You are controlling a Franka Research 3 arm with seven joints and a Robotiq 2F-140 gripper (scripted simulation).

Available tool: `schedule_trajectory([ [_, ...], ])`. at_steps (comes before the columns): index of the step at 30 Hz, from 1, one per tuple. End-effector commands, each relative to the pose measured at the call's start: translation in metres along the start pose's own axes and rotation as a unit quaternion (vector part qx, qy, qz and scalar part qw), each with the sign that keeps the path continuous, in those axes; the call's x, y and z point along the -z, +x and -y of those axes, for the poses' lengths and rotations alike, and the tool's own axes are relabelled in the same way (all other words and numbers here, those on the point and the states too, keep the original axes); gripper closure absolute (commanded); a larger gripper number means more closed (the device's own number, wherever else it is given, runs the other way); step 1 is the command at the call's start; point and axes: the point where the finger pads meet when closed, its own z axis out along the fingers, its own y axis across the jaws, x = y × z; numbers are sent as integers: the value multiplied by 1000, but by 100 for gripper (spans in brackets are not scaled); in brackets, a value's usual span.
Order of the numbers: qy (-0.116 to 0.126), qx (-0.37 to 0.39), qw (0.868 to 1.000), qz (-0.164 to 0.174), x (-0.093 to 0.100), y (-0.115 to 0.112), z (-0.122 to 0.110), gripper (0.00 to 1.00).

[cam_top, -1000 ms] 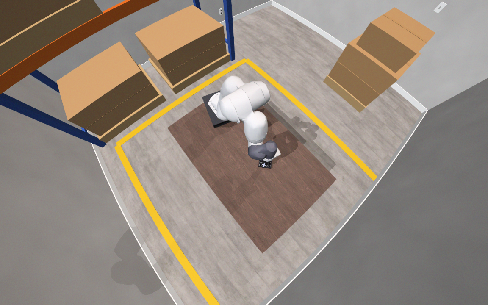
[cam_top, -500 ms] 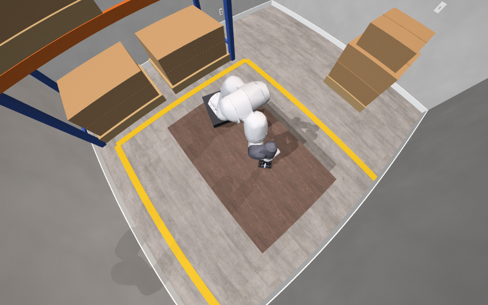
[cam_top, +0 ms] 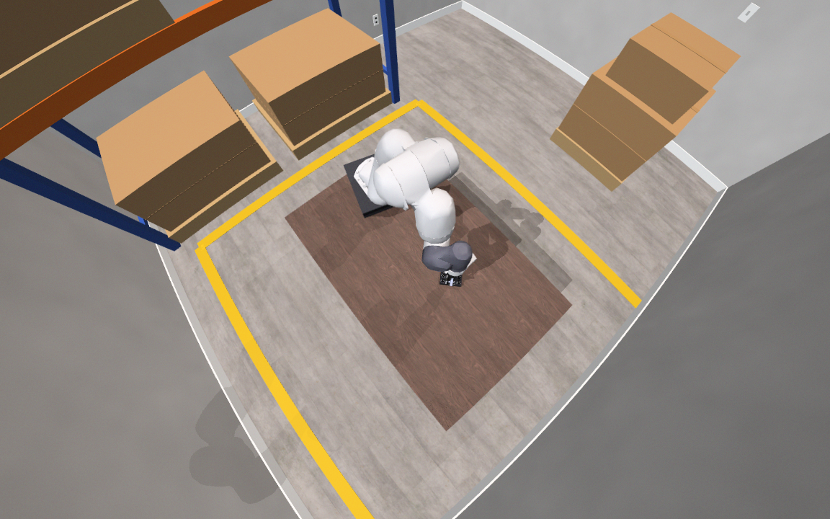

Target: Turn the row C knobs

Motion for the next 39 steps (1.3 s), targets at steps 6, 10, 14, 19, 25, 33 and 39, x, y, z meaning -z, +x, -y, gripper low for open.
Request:
schedule_trajectory([
  [6, 13, 32, 999, 1, 0, 2, 0, 95],
  [10, 13, 32, 999, 1, 0, 2, 0, 95],
  [14, 13, 32, 999, 1, 0, 2, 0, 95],
  [19, 13, 32, 999, 1, 0, 2, 0, 88],
  [25, 13, 32, 999, 1, 0, 2, 0, 88],
  [33, 13, 32, 999, 1, 0, 2, 0, 88],
  [39, 14, 32, 999, 1, 3, 3, 0, 88],
])
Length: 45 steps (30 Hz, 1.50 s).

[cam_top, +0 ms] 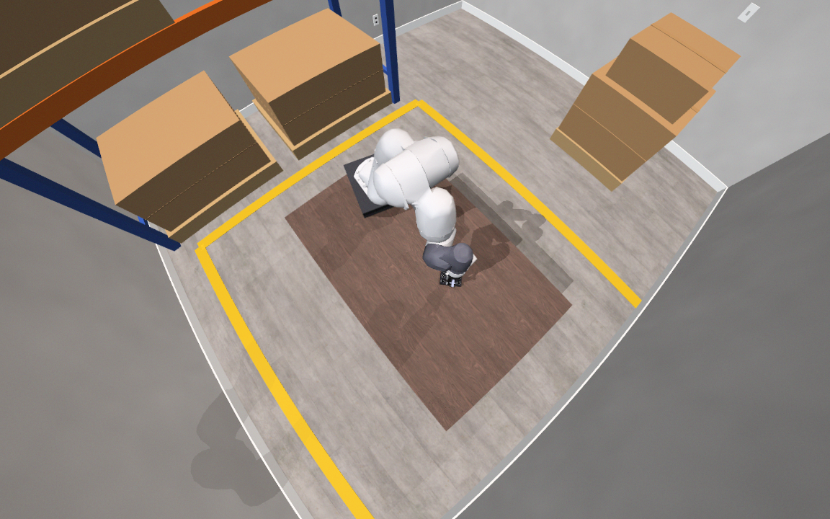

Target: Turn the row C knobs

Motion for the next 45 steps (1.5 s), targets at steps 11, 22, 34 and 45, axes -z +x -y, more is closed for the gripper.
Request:
schedule_trajectory([
  [11, 2, 6, 1000, 1, 20, -1, 0, 88],
  [22, 2, 6, 1000, 1, 37, -1, 0, 88],
  [34, 2, 6, 1000, 1, 37, -1, 0, 88],
  [45, -1, -117, 993, 2, 42, 0, -4, 88],
])
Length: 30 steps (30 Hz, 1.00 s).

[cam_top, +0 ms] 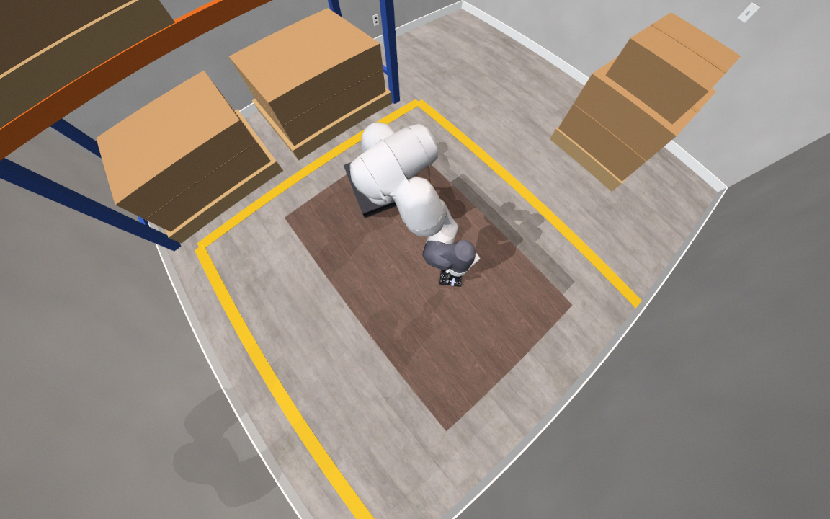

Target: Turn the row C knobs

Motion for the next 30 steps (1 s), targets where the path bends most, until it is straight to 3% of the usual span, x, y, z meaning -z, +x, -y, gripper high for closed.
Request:
schedule_trajectory([
  [1, -7, -78, 997, 3, 1, -1, -1, 88],
  [25, -10, -246, 969, 2, 7, -1, -6, 88],
  [30, -11, -292, 956, 2, 8, -1, -7, 88],
])
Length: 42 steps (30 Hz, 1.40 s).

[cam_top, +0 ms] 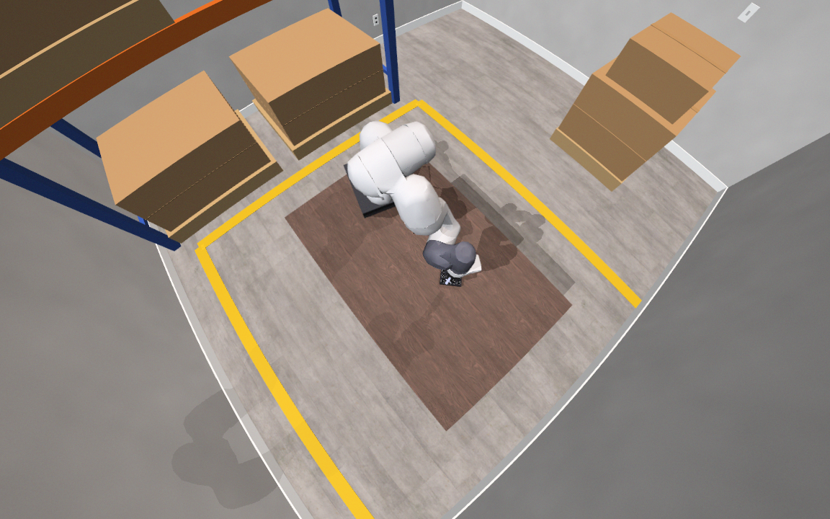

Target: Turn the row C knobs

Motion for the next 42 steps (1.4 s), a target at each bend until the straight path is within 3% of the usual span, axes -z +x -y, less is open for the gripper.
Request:
schedule_trajectory([
  [1, -13, -77, 997, -5, 2, 1, -2, 88],
  [12, -14, -140, 990, -6, 3, 1, -3, 88],
  [29, -14, -258, 966, -7, 6, 2, -4, 88],
  [42, -13, -360, 933, -9, 9, 2, -4, 88],
])
